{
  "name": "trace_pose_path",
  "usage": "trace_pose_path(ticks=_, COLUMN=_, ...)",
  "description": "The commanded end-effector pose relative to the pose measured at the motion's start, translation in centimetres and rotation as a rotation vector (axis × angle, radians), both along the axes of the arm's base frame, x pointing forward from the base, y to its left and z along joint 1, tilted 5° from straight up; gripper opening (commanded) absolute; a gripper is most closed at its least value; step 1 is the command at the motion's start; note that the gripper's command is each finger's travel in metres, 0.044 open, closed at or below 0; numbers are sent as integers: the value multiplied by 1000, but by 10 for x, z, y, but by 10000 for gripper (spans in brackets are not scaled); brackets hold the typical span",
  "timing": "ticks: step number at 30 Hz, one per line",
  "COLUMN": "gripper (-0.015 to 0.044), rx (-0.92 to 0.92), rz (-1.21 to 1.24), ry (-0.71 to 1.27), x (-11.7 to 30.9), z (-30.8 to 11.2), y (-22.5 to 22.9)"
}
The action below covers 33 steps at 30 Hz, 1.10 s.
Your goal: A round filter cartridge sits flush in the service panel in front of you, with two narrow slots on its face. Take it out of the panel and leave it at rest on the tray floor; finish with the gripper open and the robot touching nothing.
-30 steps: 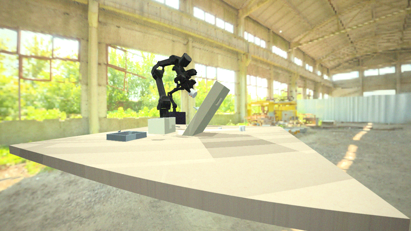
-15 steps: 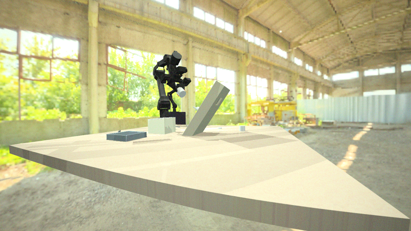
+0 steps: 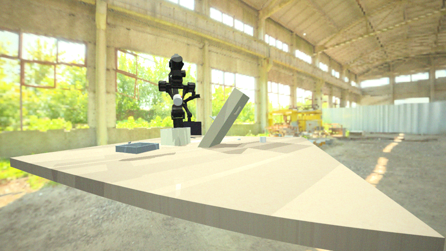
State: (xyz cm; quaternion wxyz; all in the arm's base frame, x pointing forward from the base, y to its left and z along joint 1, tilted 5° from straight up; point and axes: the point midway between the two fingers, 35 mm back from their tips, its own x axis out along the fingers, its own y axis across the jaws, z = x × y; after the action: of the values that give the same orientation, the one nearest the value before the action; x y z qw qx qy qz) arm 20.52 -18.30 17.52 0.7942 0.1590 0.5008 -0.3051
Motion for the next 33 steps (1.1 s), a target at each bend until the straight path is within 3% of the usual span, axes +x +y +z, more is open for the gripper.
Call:
trace_pose_path(ticks=1, gripper=0, rx=-22, rz=-148, ry=-10, x=-19, z=2, y=-20)
trace_pose_path(ticks=14, gripper=0, rx=-35, rz=-266, ry=-14, x=-37, z=1, y=-36)
trace_pose_path(ticks=33, gripper=0, rx=-64, rz=-580, ry=-17, x=-115, z=-64, y=-85)
